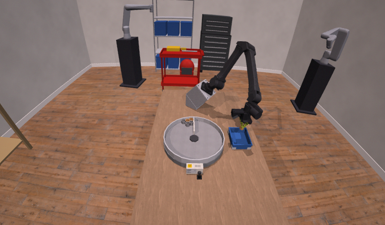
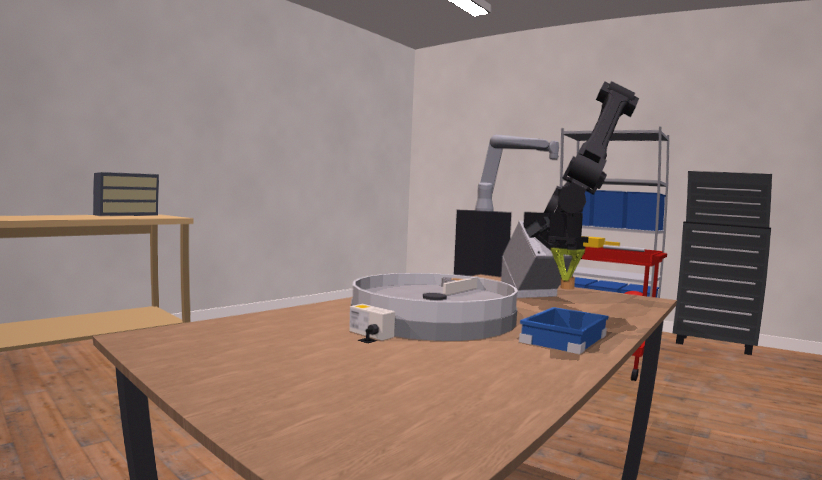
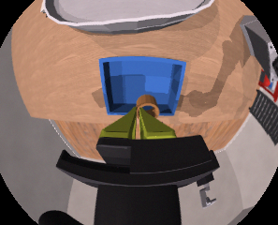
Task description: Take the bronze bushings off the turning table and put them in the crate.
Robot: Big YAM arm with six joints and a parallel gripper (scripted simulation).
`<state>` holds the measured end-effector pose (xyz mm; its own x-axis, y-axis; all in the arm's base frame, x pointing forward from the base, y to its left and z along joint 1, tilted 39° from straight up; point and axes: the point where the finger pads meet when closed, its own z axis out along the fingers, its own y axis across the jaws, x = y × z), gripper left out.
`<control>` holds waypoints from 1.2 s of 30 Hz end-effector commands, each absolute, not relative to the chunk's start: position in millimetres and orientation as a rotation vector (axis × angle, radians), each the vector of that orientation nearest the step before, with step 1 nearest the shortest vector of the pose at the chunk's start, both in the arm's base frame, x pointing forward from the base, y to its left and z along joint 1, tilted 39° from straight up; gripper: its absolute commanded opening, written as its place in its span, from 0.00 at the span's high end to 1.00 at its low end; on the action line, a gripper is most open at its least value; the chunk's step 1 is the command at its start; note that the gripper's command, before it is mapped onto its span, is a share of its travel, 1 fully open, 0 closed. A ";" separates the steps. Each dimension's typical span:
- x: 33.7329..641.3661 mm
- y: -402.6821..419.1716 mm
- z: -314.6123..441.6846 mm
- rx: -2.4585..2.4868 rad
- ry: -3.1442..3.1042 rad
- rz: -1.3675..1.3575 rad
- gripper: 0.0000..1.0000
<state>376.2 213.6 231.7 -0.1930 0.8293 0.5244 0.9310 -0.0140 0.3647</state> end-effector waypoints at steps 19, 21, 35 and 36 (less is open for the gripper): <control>383.6 219.0 254.1 -1.899 -2.082 -1.041 1.00; 383.6 219.0 254.1 -1.899 -2.082 -1.041 1.00; 383.6 219.0 254.1 -1.899 -2.082 -1.041 1.00; 383.6 219.0 254.1 -1.899 -2.082 -1.041 1.00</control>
<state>376.9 219.3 236.6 -0.1886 0.8290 0.5264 0.9315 -0.0187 0.3632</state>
